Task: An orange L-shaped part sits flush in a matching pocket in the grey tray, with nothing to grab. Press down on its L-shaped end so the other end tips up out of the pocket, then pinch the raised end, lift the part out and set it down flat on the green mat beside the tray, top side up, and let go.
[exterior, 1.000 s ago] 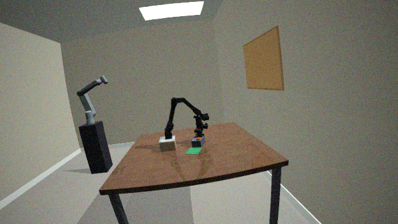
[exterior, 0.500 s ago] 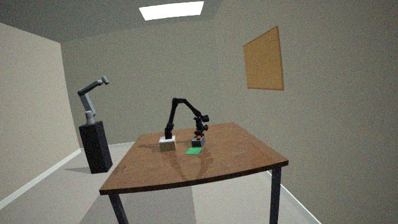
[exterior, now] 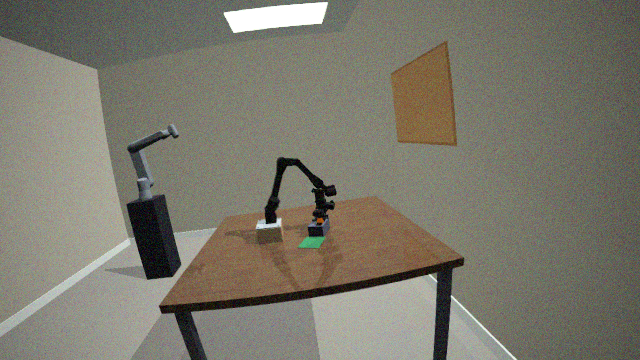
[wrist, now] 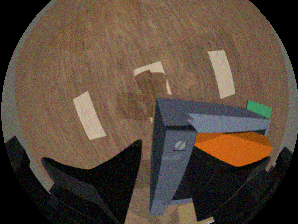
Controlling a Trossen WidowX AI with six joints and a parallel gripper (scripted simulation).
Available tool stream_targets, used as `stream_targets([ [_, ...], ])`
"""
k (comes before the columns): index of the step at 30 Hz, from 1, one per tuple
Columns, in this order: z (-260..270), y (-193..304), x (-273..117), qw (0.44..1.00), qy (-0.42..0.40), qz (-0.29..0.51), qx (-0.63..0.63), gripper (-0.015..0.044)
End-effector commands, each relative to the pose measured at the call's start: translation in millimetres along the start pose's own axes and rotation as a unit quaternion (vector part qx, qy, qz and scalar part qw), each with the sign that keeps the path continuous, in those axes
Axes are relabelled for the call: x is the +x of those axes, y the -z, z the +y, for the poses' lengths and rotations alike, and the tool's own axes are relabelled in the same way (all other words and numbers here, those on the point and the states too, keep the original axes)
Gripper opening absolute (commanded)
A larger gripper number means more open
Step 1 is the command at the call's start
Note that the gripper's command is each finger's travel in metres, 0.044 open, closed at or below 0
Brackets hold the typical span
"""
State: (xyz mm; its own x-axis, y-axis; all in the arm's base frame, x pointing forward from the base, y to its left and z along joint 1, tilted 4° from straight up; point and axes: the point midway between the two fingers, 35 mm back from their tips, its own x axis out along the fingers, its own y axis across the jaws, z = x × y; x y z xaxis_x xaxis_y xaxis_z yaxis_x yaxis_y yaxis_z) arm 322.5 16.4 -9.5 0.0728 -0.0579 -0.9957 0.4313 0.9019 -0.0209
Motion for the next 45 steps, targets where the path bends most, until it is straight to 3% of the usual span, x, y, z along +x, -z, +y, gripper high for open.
stream_targets([
  [1, 0, 0, 0, 1.000, 0.000, 0.000, 0.000, 0.0180],
  [13, 10, 2, -16, 1.000, 0.004, 0.005, -0.002, 0.0180],
  [21, -1, 1, -106, 1.000, 0.005, 0.005, -0.002, 0.0180],
  [45, 2, -1, -103, 1.000, -0.001, -0.001, 0.000, 0.0180],
])
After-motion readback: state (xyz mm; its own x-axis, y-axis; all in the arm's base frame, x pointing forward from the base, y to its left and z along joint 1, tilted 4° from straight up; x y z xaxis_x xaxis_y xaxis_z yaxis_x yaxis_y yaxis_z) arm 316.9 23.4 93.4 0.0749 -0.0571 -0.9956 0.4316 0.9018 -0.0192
